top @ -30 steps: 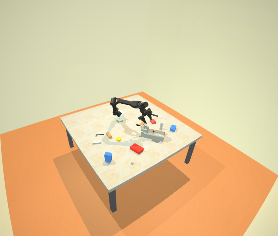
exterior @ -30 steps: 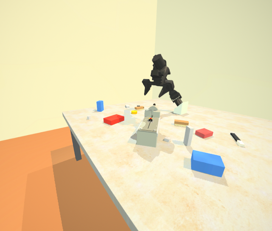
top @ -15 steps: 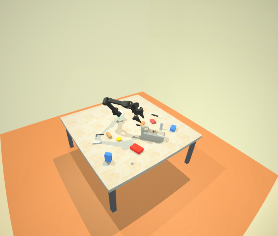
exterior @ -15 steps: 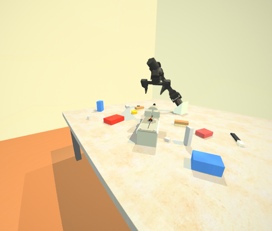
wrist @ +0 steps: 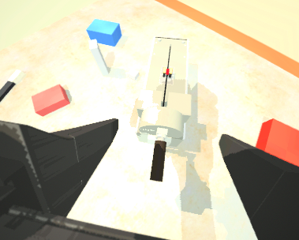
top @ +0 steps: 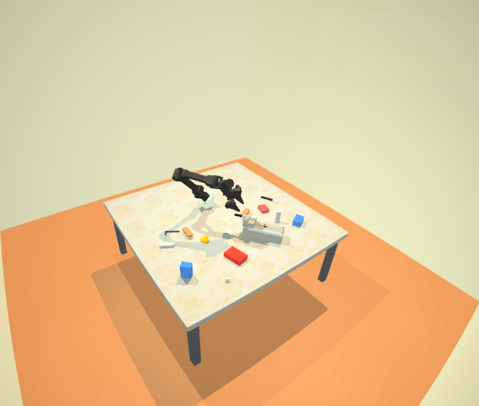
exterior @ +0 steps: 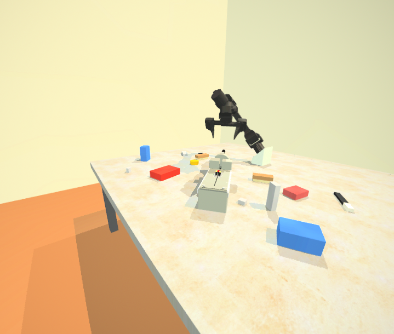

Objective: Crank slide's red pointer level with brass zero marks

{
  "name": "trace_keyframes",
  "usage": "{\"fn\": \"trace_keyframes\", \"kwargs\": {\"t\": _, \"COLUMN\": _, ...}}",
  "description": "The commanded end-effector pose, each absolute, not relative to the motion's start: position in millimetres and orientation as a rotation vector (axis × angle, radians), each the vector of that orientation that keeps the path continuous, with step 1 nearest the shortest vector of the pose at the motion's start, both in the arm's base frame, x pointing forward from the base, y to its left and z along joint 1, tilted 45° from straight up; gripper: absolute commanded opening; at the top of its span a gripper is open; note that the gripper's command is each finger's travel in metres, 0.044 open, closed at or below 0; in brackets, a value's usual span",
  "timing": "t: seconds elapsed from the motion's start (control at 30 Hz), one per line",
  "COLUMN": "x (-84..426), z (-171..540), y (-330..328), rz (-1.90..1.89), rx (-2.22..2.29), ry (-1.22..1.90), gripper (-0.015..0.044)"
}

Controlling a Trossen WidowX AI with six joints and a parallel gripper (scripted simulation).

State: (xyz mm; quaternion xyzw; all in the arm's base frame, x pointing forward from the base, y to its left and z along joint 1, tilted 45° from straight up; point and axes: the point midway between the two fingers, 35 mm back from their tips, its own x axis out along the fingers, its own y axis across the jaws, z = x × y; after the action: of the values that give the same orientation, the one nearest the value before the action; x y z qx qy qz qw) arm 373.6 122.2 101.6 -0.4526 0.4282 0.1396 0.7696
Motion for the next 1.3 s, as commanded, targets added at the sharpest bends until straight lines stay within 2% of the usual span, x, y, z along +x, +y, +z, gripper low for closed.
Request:
{"fn": "trace_keyframes", "kwargs": {"t": 0.0, "x": 372.1, "z": 87.9, "y": 108.8, "rz": 0.308, "rx": -0.984, "ry": 0.937, "gripper": 0.044}}
{"fn": "trace_keyframes", "kwargs": {"t": 1.27, "x": 374.7, "z": 43.4, "y": 64.6, "rz": 0.307, "rx": -0.986, "ry": 0.937, "gripper": 0.044}}
